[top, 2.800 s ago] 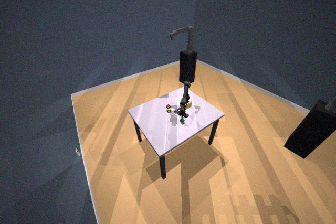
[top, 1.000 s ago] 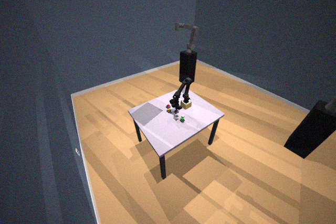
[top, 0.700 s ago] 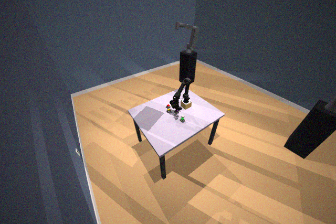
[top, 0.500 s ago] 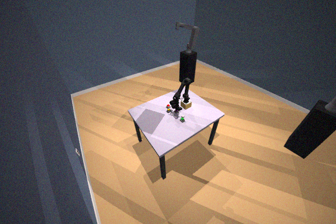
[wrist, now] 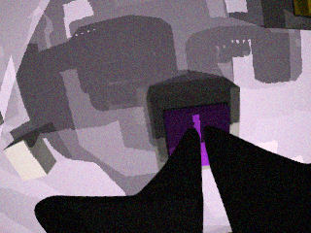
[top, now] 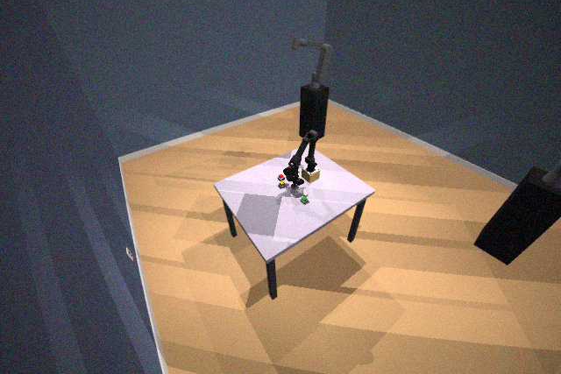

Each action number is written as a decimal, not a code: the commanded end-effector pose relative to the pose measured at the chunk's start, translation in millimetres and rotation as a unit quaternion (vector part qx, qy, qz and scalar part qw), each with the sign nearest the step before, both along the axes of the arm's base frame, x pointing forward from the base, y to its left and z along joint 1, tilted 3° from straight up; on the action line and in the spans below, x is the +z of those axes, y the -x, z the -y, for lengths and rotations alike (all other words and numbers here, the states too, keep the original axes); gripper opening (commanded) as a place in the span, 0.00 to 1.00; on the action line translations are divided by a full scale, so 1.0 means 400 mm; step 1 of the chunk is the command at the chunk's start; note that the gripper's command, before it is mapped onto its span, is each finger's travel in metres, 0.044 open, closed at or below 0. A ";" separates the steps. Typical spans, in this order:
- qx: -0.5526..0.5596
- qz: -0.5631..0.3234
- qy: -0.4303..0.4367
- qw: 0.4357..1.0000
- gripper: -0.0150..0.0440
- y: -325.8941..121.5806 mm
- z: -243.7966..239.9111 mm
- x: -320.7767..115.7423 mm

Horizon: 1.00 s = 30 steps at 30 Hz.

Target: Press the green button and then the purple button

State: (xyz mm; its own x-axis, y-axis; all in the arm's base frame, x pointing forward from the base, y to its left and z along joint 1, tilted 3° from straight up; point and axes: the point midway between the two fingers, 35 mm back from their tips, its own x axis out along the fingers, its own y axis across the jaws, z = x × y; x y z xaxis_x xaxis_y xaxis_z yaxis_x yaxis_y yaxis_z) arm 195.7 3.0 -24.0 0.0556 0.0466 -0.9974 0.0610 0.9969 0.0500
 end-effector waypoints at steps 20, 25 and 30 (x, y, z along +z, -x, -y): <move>-0.002 -0.002 -0.005 1.000 0.73 -0.136 -0.263 0.210; -0.002 -0.001 -0.009 1.000 0.93 -0.144 -0.436 0.269; -0.002 -0.001 -0.010 1.000 0.93 -0.143 -0.447 0.272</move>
